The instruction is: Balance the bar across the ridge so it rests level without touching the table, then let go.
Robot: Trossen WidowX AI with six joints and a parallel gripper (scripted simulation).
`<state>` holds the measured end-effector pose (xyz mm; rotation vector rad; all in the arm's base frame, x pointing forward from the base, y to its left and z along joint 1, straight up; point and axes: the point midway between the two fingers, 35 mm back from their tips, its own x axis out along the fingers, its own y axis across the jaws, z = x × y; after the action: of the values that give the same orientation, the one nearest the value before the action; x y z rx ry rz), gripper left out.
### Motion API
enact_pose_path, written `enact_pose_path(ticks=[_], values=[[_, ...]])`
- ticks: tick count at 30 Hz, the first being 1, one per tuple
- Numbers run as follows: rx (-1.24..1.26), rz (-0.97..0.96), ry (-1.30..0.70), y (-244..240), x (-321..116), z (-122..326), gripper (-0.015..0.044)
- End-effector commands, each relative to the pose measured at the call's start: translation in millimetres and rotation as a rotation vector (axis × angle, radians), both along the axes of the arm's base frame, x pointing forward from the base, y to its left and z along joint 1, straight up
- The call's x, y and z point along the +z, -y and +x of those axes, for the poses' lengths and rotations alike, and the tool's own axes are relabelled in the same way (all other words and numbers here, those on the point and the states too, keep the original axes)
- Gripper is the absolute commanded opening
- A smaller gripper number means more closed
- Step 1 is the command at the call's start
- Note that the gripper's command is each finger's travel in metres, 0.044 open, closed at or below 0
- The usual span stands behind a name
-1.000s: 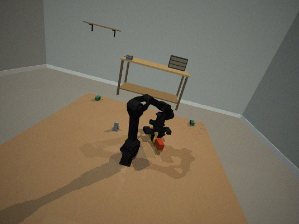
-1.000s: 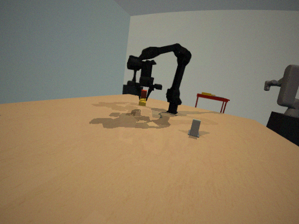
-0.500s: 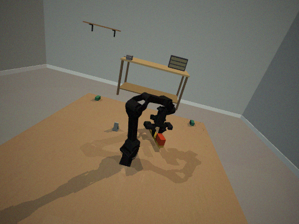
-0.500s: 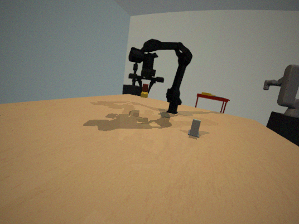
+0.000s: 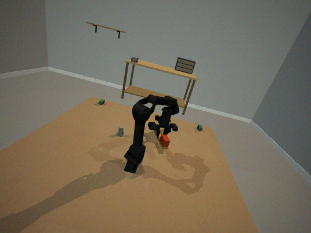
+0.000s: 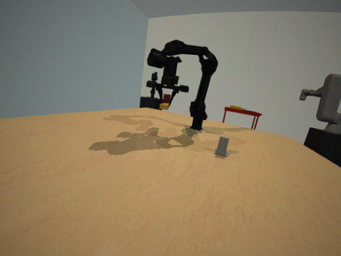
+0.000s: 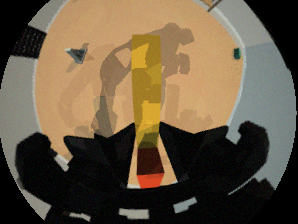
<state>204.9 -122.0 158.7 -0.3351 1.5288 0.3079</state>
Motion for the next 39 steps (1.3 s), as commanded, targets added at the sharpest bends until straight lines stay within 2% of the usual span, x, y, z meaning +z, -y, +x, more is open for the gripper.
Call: enact_pose_path(ticks=[1, 39], values=[[-0.015, 0.001, 0.002, -4, 2, 9, 0.0000], [-0.157, 0.014, 0.011, -90, 11, 87, 0.0000]])
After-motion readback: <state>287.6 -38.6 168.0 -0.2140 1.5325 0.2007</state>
